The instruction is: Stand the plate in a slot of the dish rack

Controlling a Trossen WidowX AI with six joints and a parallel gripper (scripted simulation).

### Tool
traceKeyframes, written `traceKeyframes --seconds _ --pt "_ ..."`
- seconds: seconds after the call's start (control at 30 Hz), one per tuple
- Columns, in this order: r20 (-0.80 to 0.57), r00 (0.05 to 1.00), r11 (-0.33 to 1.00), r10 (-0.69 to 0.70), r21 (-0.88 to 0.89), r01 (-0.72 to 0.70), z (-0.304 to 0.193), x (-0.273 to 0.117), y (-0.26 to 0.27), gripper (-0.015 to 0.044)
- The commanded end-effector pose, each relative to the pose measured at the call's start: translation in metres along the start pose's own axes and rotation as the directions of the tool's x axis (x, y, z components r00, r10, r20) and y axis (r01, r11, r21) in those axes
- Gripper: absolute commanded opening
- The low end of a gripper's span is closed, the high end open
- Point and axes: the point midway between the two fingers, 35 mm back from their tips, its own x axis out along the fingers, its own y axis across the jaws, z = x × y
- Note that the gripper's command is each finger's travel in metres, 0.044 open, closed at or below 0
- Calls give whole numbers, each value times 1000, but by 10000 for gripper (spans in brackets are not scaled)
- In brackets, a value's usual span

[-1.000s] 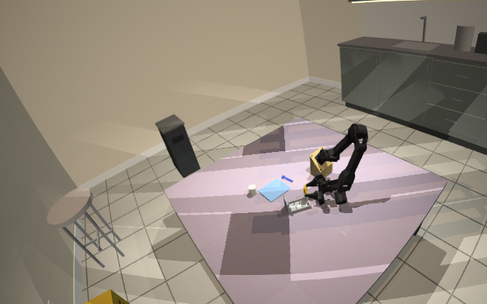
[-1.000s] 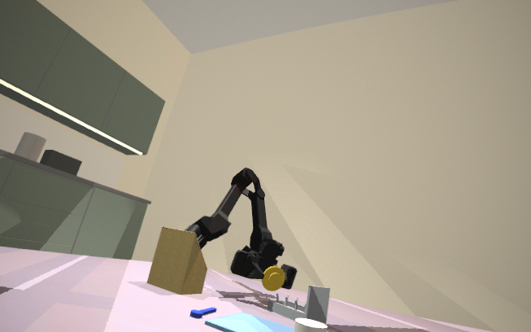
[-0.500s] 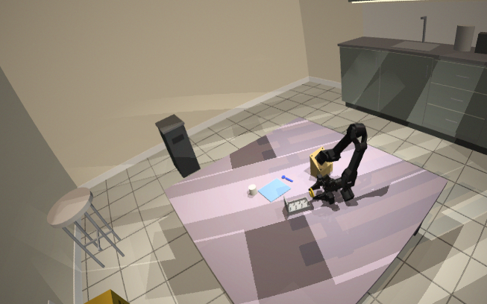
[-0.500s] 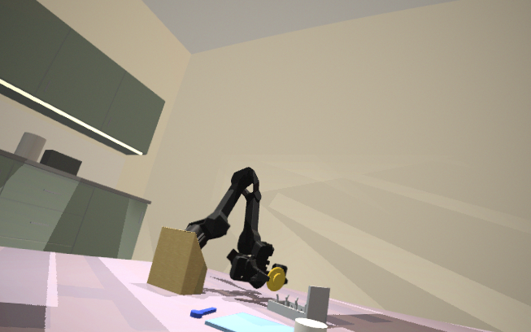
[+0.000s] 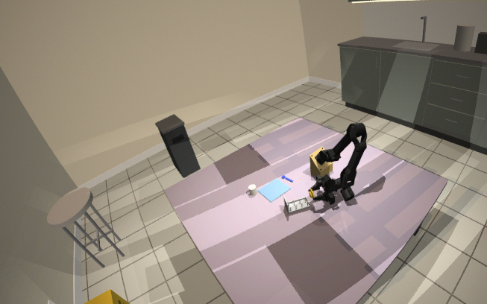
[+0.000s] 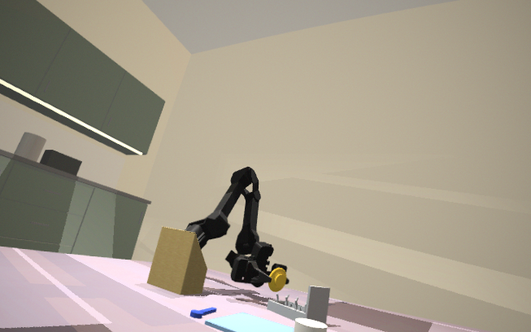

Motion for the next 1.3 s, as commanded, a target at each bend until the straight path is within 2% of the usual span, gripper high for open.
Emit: traceKeyframes --seconds 0.0,1.27 --pt "0 1000 1000 -4 -7 4 1 7 -2 0" --pt "2 1000 1000 -1 8 1 5 51 -4 0"
